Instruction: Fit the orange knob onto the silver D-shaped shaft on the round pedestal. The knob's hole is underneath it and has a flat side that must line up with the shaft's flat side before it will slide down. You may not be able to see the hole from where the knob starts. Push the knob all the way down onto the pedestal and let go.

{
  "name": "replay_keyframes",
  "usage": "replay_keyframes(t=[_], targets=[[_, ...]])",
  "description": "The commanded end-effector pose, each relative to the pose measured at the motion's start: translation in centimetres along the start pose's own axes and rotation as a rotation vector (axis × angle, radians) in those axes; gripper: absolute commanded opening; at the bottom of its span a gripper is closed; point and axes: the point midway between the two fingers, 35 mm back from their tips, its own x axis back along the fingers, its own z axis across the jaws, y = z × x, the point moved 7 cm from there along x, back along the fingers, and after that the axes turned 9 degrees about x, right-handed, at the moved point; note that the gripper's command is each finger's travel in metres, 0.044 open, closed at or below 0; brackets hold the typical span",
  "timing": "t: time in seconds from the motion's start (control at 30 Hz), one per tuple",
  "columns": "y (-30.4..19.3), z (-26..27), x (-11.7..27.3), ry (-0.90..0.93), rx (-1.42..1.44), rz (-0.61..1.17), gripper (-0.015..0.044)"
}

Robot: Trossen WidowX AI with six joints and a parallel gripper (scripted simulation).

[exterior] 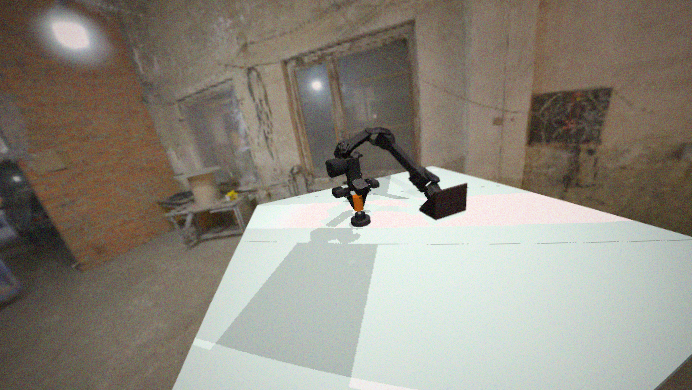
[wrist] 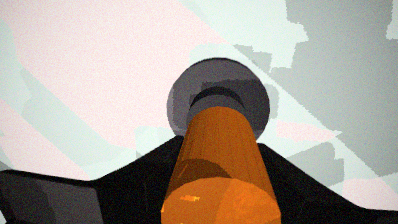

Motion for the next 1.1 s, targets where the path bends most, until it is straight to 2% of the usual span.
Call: replay_keyframes(t=[0.0,0.87,1.07], targets=[[0.0,0.04,-0.12,-0.001,0.009,0.0,0.0],[0.06,0.13,0.27,-0.001,0.009,0.0,0.0],[0.01,-0.02,0.41,-0.001,0.177,0.0,0.0]])
